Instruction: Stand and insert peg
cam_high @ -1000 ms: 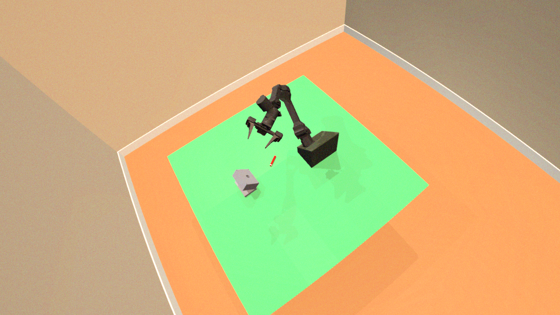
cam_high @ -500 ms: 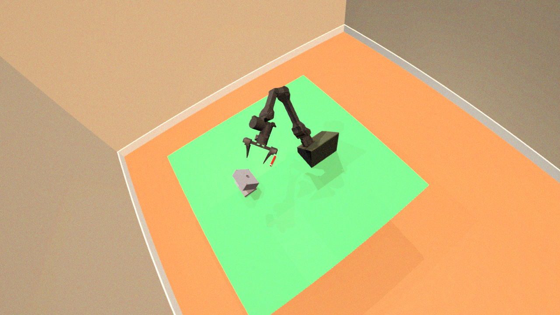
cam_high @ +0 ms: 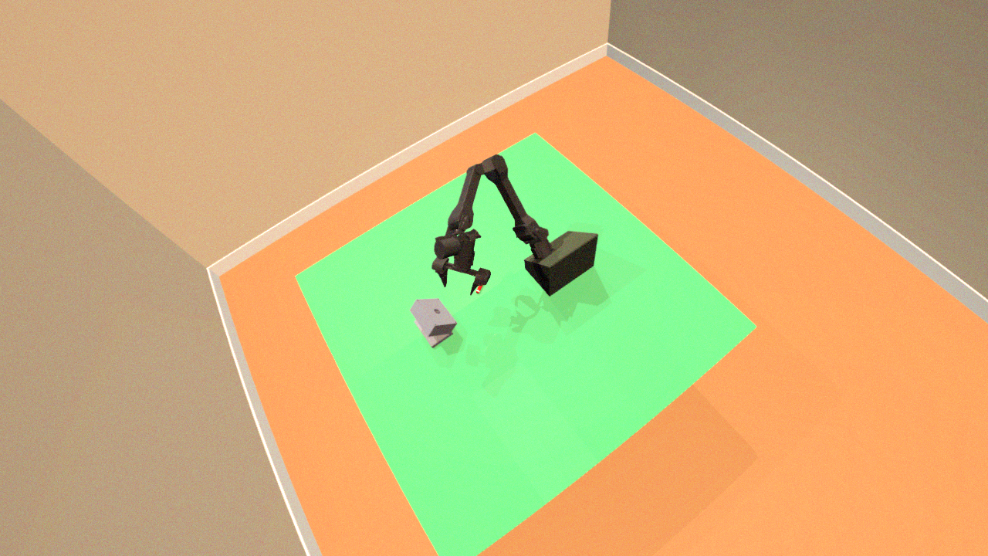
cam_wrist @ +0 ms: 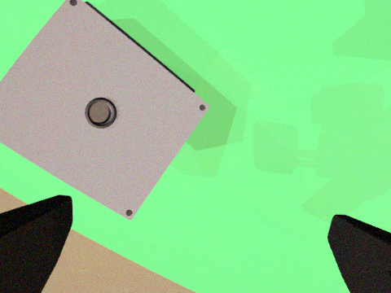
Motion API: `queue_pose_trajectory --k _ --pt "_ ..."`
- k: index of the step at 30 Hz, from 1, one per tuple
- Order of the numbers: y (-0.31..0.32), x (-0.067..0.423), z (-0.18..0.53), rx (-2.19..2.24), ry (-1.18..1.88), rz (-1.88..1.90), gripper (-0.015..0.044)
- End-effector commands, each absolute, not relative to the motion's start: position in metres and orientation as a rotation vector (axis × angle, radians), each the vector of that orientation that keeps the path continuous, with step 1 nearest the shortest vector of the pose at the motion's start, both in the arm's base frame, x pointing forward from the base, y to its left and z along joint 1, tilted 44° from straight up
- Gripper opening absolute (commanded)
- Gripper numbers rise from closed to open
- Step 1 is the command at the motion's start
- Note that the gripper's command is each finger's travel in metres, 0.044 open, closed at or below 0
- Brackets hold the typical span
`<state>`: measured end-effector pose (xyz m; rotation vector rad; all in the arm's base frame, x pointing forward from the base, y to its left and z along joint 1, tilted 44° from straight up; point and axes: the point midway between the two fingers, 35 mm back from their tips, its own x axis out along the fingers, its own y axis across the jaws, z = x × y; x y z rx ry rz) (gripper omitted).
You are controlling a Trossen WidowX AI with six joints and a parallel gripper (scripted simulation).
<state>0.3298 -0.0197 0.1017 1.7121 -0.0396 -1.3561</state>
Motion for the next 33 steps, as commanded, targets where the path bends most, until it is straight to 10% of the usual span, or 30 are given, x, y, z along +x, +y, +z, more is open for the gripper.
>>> queue_pose_trajectory --k 1,33 --pt "-0.045 0.312 0.087 1.653 -0.104 -1.486 0.0440" --pt "-0.131 0.236 0.045 1.420 -0.326 -1.903 0.0440"
